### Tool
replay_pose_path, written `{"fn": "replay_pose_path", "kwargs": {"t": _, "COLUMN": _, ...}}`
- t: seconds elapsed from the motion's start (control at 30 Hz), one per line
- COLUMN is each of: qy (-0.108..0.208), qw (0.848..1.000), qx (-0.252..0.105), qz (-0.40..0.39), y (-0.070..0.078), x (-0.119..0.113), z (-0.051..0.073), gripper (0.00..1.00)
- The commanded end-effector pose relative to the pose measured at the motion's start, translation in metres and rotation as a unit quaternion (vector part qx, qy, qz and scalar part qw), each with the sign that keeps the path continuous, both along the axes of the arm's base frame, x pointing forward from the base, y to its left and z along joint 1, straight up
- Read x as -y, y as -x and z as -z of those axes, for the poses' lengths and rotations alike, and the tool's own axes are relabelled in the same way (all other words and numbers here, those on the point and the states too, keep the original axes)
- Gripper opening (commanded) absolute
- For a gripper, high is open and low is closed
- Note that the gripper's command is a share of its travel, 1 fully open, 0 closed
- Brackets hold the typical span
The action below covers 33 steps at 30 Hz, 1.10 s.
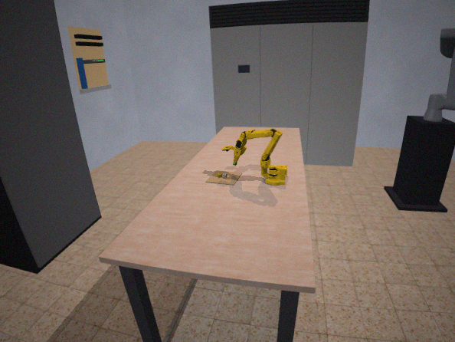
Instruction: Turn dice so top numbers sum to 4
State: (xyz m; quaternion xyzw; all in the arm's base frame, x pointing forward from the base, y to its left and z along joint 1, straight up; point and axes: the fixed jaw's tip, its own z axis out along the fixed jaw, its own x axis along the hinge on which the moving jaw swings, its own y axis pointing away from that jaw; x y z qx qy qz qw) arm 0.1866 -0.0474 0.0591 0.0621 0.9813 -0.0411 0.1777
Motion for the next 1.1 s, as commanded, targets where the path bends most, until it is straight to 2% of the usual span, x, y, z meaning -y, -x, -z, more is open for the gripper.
{"fn": "replay_pose_path", "kwargs": {"t": 0.0, "qy": 0.008, "qw": 0.999, "qx": 0.036, "qz": 0.012, "y": -0.005, "x": 0.004, "z": -0.008, "gripper": 0.00}}
{"fn": "replay_pose_path", "kwargs": {"t": 0.17, "qy": 0.008, "qw": 0.999, "qx": 0.038, "qz": 0.013, "y": -0.005, "x": 0.004, "z": -0.008, "gripper": 0.00}}
{"fn": "replay_pose_path", "kwargs": {"t": 0.3, "qy": 0.012, "qw": 0.998, "qx": 0.053, "qz": 0.028, "y": -0.005, "x": 0.009, "z": -0.008, "gripper": 0.00}}
{"fn": "replay_pose_path", "kwargs": {"t": 0.57, "qy": 0.036, "qw": 0.985, "qx": 0.132, "qz": 0.103, "y": -0.001, "x": 0.034, "z": -0.008, "gripper": 0.00}}
{"fn": "replay_pose_path", "kwargs": {"t": 0.63, "qy": 0.036, "qw": 0.985, "qx": 0.132, "qz": 0.103, "y": -0.001, "x": 0.034, "z": -0.008, "gripper": 0.00}}
{"fn": "replay_pose_path", "kwargs": {"t": 0.87, "qy": 0.065, "qw": 0.963, "qx": 0.201, "qz": 0.167, "y": 0.006, "x": 0.056, "z": -0.009, "gripper": 0.00}}
{"fn": "replay_pose_path", "kwargs": {"t": 1.07, "qy": 0.075, "qw": 0.954, "qx": 0.223, "qz": 0.187, "y": 0.010, "x": 0.063, "z": -0.010, "gripper": 0.00}}
